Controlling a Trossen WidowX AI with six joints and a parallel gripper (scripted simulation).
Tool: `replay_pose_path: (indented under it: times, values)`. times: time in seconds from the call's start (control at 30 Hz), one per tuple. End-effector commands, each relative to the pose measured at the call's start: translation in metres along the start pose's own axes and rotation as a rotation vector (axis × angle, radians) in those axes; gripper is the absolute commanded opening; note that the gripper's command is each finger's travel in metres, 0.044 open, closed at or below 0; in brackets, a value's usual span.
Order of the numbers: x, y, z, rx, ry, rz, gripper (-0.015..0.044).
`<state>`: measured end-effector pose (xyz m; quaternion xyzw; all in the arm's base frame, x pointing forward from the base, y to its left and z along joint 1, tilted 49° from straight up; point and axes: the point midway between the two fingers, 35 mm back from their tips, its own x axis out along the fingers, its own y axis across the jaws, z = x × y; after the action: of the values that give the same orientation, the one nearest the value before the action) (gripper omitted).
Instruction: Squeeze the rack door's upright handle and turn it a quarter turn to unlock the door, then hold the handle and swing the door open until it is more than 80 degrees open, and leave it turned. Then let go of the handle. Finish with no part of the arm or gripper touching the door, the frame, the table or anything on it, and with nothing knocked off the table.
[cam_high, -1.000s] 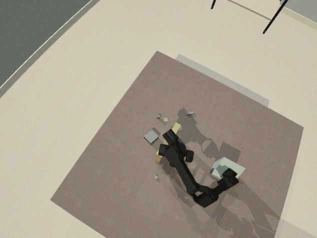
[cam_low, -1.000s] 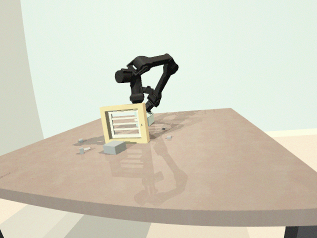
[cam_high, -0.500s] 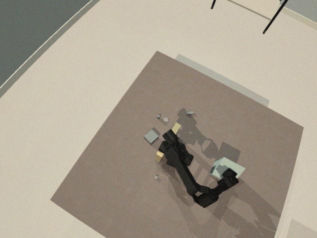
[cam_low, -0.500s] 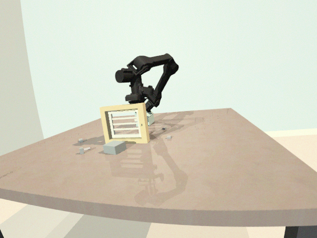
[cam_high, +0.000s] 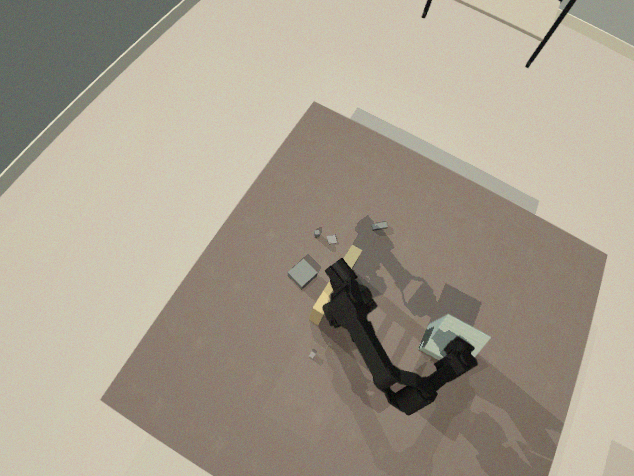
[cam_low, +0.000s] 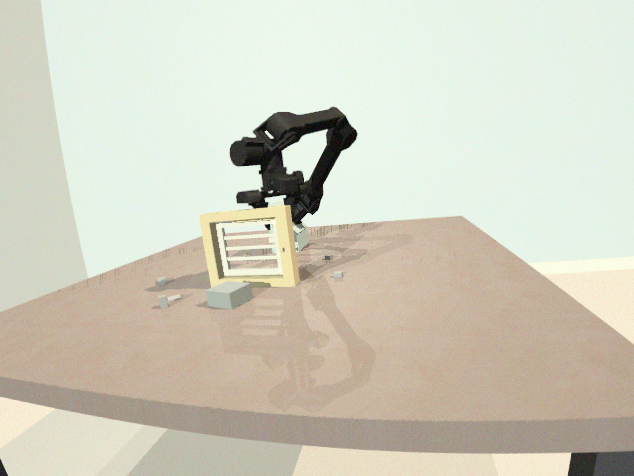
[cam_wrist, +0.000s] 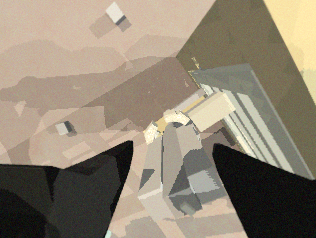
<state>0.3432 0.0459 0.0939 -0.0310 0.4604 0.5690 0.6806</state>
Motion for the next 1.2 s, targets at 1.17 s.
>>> replay_pose_path:
  times: [1.17]
  values:
    - [0.0004,-0.0011,-0.0006,1.921,0.001,-0.003,0.0294]
